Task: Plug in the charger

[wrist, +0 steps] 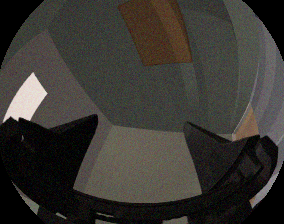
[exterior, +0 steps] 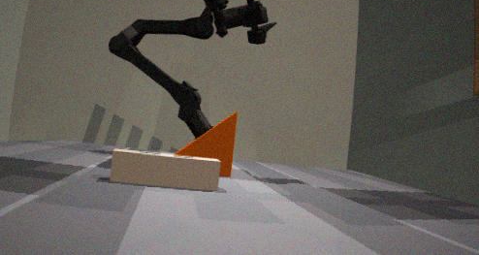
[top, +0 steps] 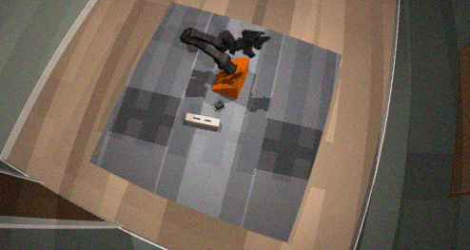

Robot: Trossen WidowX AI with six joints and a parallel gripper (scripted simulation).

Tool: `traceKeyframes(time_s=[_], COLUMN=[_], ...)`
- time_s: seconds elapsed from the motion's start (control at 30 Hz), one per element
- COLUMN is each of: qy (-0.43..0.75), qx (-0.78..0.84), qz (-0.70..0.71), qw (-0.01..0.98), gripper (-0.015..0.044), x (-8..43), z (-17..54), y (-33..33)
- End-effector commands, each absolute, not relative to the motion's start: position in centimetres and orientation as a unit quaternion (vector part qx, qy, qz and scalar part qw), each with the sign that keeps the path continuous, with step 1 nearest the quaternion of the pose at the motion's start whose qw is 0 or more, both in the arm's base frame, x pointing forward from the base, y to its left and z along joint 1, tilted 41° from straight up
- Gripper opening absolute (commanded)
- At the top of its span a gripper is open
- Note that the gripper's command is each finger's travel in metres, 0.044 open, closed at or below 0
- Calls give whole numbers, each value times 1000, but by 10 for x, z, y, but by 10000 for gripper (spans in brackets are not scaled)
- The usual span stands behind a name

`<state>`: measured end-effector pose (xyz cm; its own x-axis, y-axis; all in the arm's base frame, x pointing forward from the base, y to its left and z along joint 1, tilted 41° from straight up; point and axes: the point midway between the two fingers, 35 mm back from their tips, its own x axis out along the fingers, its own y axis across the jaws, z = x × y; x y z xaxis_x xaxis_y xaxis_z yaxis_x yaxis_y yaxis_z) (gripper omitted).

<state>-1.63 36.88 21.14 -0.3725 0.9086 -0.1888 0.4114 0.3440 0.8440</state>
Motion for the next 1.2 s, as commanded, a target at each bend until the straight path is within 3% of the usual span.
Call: traceKeyframes(time_s=[0.0,0.57,1.17], qy=[731,667,593], qx=[455,482,434], qz=[336,189,-11], qw=[382,536,679], gripper=[440,440,440], x=[6,108,196], z=[197,127,58], y=[372,353,276])
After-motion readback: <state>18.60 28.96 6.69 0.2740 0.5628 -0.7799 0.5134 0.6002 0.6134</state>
